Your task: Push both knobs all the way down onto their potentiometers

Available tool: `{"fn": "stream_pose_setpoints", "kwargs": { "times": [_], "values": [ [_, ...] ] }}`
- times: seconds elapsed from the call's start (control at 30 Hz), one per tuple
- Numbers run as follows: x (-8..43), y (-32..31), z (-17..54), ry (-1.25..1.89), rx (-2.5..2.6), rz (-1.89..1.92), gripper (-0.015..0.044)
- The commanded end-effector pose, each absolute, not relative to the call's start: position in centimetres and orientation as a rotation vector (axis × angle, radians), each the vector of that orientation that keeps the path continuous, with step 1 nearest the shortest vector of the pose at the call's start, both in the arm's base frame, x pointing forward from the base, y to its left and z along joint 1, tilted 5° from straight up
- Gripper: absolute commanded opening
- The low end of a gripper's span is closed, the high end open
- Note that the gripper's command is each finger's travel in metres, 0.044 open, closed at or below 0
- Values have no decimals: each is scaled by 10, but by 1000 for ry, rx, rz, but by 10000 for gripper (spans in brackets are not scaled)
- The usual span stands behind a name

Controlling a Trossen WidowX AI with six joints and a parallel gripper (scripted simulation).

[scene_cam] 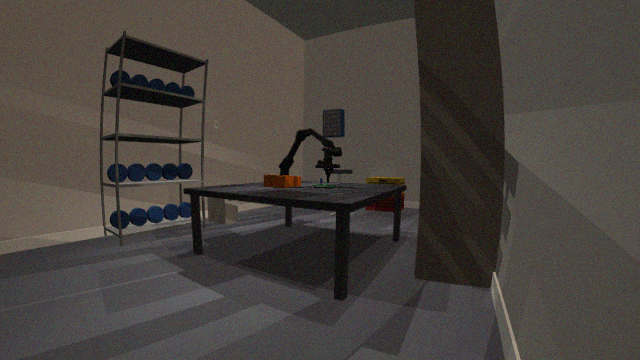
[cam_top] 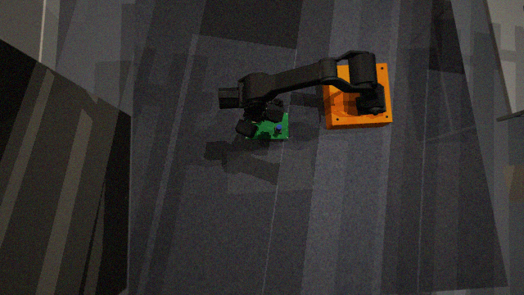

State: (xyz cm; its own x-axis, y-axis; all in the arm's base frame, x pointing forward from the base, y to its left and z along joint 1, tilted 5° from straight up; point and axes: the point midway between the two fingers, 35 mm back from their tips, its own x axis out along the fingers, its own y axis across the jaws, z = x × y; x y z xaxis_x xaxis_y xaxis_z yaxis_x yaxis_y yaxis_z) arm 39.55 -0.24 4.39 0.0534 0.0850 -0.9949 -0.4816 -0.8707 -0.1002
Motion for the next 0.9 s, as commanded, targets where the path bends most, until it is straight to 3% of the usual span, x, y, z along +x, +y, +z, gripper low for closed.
{"fn": "stream_pose_setpoints", "kwargs": {
  "times": [0.0, 0.87],
  "values": [
    [396, -2, 38, 403, -1928, 1875, 0],
    [397, -2, 33, 403, -1928, 1875, 0]
  ]
}}
